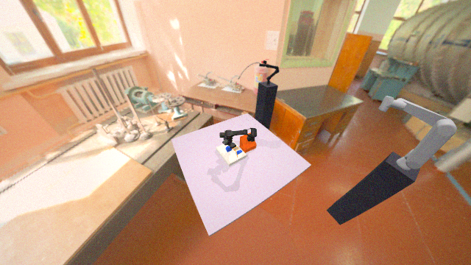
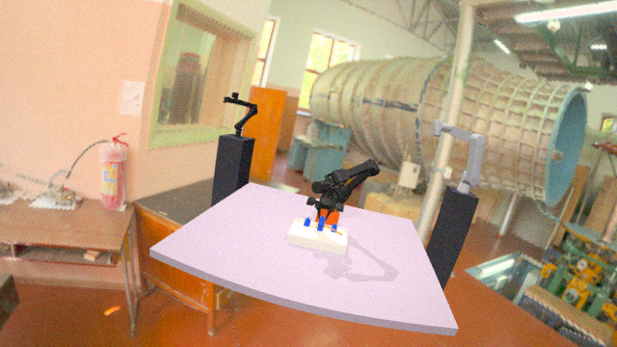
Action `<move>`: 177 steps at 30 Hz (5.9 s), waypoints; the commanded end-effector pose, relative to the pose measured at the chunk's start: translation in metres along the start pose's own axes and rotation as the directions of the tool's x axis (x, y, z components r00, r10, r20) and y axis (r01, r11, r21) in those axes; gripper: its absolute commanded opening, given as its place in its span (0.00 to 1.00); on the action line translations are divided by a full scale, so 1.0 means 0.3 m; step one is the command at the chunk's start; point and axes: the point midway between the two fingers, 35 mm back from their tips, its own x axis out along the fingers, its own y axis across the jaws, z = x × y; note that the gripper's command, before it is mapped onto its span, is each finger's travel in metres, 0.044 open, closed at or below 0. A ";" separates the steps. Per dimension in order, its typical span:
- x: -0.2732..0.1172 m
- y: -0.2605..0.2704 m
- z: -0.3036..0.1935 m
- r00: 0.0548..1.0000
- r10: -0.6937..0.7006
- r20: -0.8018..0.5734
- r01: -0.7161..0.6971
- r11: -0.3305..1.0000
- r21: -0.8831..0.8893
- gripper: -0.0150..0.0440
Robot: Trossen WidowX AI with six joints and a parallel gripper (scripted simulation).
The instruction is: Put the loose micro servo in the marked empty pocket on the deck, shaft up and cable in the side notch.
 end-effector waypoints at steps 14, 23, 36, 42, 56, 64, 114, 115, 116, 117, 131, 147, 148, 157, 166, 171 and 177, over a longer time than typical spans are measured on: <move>-0.011 -0.008 -0.251 1.000 -0.012 0.011 0.012 1.000 -0.005 0.25; -0.007 -0.010 -0.314 1.000 -0.011 0.010 0.011 1.000 -0.014 0.25; 0.054 -0.011 -0.308 1.000 -0.011 0.010 0.011 1.000 -0.015 0.25; 0.057 -0.011 -0.308 1.000 -0.010 0.010 0.011 1.000 -0.015 0.25; 0.077 -0.011 -0.308 1.000 -0.010 0.010 0.010 1.000 -0.015 0.25; 0.101 -0.011 -0.307 1.000 -0.010 0.010 0.010 1.000 -0.015 0.25; 0.221 -0.011 -0.309 1.000 -0.008 0.010 0.008 1.000 -0.015 0.34; 0.221 -0.011 -0.309 1.000 -0.008 0.010 0.008 1.000 -0.015 0.39; 0.221 -0.011 -0.309 1.000 -0.008 0.010 0.008 1.000 -0.015 0.43; 0.221 -0.011 -0.309 1.000 -0.008 0.010 0.008 1.000 -0.015 0.48; 0.104 -0.009 -0.318 1.000 -0.010 0.010 0.010 1.000 -0.015 0.57; -0.055 -0.013 -0.042 1.000 -0.011 0.013 0.011 1.000 -0.017 1.00; -0.073 -0.010 -0.014 1.000 -0.011 0.013 0.011 1.000 -0.018 1.00; -0.143 0.001 0.047 1.000 -0.014 0.016 0.014 1.000 -0.021 1.00; -0.273 0.009 0.015 1.000 -0.021 0.021 0.021 0.999 -0.032 1.00; -0.273 0.009 0.015 1.000 -0.021 0.021 0.021 0.999 -0.032 1.00; -0.273 0.009 0.015 1.000 -0.021 0.021 0.021 0.999 -0.032 1.00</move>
